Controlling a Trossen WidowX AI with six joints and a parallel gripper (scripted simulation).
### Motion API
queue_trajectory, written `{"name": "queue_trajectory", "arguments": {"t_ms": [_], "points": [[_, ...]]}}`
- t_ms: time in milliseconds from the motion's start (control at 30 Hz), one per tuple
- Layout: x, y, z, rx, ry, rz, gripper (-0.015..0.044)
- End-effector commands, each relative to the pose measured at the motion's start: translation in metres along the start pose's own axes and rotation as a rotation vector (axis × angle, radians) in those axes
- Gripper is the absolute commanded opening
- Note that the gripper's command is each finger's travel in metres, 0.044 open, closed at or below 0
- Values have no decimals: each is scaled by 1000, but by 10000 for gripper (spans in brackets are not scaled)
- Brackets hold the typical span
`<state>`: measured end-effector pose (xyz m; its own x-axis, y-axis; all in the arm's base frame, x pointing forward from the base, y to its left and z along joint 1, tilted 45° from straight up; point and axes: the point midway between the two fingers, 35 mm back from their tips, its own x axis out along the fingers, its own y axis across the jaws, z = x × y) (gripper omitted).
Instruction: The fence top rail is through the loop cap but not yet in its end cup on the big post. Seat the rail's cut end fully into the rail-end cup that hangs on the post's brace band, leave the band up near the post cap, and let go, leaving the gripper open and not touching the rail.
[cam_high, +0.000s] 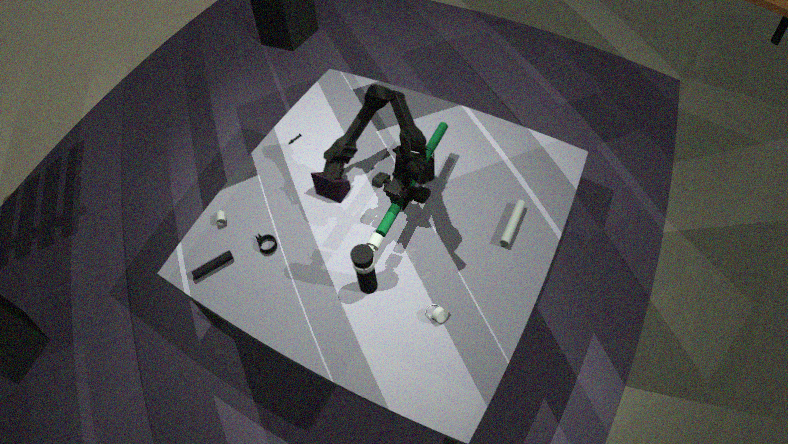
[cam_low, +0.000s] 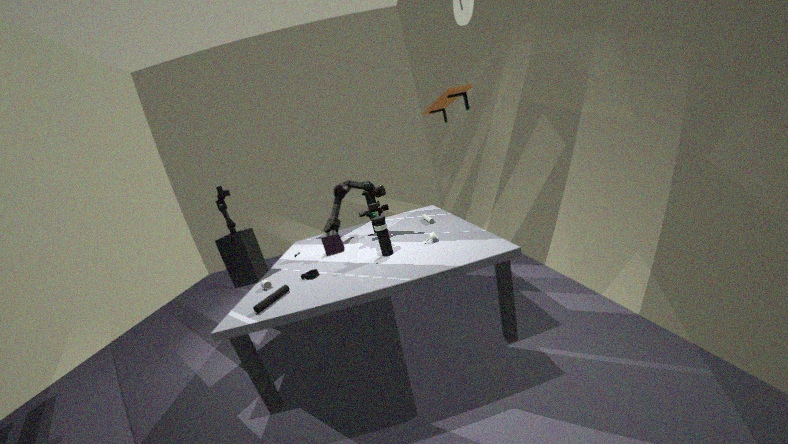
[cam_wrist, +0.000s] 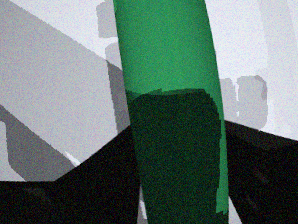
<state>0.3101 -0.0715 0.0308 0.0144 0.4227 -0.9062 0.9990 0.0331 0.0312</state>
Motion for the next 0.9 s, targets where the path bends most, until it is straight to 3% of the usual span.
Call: {"name": "queue_trajectory", "arguments": {"t_ms": [0,867], "points": [[-1,0,1,-1,-1,1,0],[-4,1,14,-1,2,-1,0]]}}
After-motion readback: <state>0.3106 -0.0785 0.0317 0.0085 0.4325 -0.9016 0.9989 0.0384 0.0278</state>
